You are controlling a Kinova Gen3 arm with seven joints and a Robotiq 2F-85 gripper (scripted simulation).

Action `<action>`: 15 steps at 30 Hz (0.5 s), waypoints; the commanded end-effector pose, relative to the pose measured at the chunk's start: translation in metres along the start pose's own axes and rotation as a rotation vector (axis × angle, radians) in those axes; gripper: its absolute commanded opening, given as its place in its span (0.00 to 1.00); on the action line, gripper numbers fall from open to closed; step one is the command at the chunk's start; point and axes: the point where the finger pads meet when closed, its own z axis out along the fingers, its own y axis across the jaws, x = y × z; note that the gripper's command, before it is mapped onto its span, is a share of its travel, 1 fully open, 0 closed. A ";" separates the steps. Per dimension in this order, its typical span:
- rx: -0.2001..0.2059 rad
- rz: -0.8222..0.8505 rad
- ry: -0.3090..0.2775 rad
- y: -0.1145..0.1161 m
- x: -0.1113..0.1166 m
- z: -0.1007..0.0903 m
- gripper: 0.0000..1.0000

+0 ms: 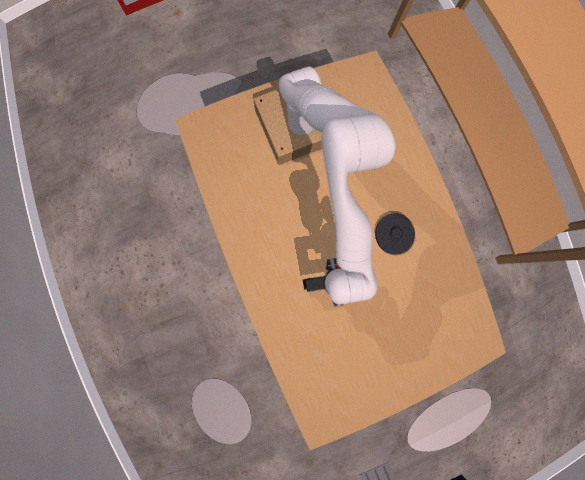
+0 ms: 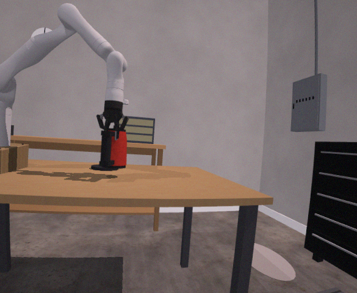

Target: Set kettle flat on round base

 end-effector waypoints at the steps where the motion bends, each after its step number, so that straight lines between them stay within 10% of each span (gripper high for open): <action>1: -0.003 -0.008 0.002 -0.003 0.010 -0.002 0.00; 15: -0.003 -0.008 0.002 -0.021 0.043 -0.002 0.00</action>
